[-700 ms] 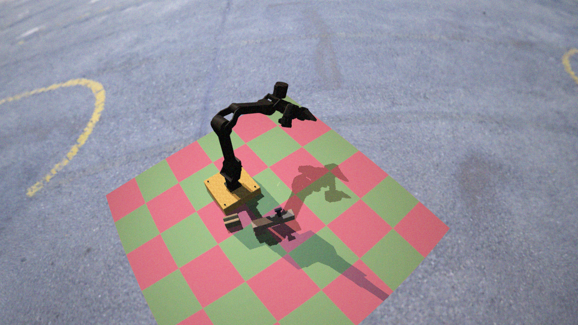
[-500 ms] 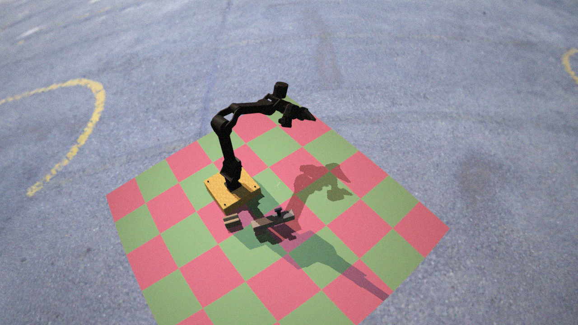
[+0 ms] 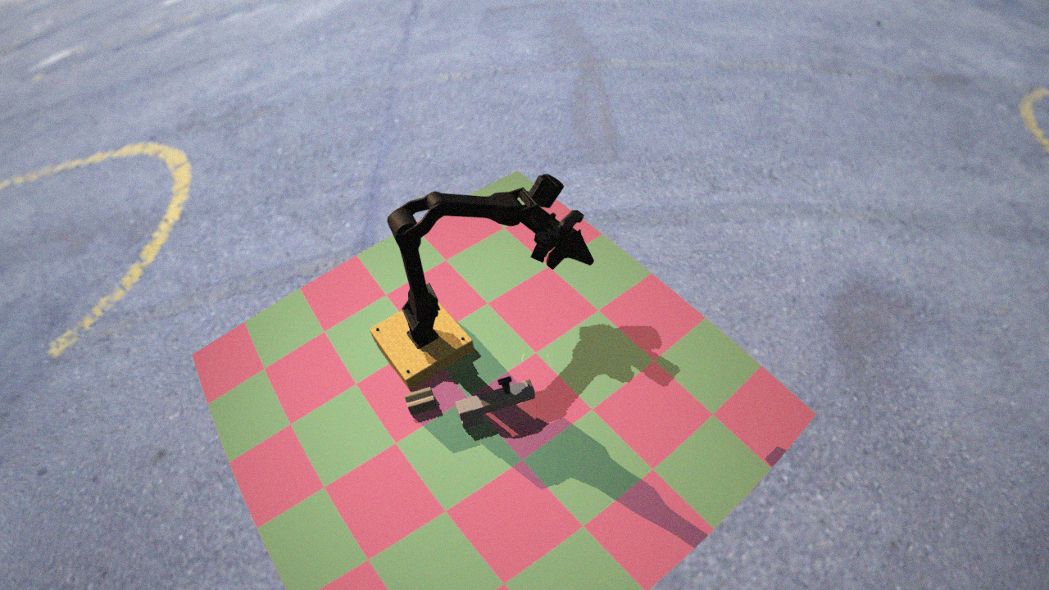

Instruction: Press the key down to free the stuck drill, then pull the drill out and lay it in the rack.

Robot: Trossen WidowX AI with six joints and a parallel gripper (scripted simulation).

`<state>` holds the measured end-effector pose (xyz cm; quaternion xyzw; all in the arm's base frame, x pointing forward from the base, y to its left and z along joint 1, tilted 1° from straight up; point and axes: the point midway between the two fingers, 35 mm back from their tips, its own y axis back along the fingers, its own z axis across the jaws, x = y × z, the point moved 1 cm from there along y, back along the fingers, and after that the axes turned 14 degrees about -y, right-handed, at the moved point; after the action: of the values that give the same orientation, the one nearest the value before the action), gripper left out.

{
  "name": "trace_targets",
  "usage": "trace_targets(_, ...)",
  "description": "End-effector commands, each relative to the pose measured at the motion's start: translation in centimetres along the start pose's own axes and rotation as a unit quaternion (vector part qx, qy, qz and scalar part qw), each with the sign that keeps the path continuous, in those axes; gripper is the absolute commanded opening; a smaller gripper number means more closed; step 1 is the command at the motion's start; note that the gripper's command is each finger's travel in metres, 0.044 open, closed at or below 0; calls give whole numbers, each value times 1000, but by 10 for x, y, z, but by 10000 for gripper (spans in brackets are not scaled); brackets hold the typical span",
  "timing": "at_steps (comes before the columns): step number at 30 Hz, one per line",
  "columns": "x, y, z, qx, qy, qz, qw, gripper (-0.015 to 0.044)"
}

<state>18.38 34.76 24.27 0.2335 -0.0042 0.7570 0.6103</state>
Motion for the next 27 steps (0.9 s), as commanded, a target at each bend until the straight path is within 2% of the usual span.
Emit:
trace_targets(1,-49,-52,5,93,193,-55,975,0)
trace_targets(7,-114,-84,9,218,342,-81,911,0)
trace_targets(13,-186,-95,15,352,430,-71,828,0)
trace_targets(17,-233,-89,18,442,457,-34,771,0)
trace_targets(22,-285,-67,24,536,454,49,710,0)
trace_targets(25,-307,-50,28,570,437,108,688,0)
trace_targets(27,-310,-47,28,574,433,119,685,0)
